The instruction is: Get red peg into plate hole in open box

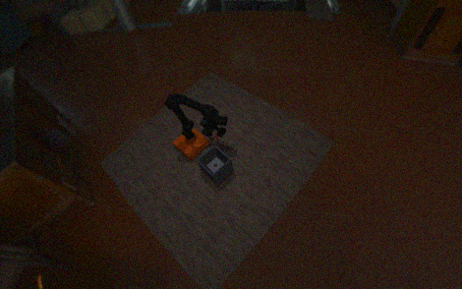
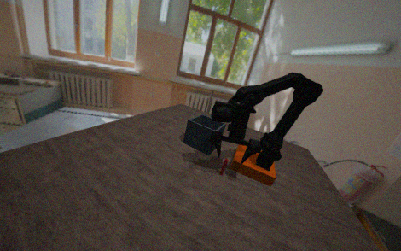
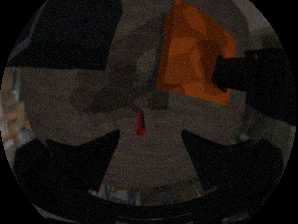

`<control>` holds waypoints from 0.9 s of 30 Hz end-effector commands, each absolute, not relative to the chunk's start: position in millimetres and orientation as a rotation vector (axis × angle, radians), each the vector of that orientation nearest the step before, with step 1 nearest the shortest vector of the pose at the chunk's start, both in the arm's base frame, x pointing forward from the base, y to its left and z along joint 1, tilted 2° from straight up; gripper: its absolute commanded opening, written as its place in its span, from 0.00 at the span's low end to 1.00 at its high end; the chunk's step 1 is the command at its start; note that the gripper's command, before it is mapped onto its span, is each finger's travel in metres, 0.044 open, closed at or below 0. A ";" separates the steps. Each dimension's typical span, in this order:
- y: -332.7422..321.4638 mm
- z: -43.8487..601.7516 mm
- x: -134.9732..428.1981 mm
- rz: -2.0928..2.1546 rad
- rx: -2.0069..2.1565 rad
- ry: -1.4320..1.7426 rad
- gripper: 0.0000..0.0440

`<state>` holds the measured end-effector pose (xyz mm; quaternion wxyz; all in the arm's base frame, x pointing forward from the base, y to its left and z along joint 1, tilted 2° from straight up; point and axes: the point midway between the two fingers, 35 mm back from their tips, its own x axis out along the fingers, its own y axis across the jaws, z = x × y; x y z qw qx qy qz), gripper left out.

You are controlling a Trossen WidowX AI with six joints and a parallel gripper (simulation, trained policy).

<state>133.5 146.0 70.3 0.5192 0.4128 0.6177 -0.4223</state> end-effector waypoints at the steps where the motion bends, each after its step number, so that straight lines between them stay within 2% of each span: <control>1: 142.0 52.3 130.7 -1.028 0.957 1.478 1.00; 7: 139.7 33.5 131.3 -1.036 0.953 1.459 0.99; 10: 139.7 26.2 132.1 -1.035 0.954 1.450 0.93; 25: 156.6 8.9 147.3 -0.960 0.947 1.455 0.06; 26: 158.1 9.2 148.6 -0.952 0.947 1.456 0.01; 27: 159.6 9.7 149.7 -0.944 0.947 1.457 0.00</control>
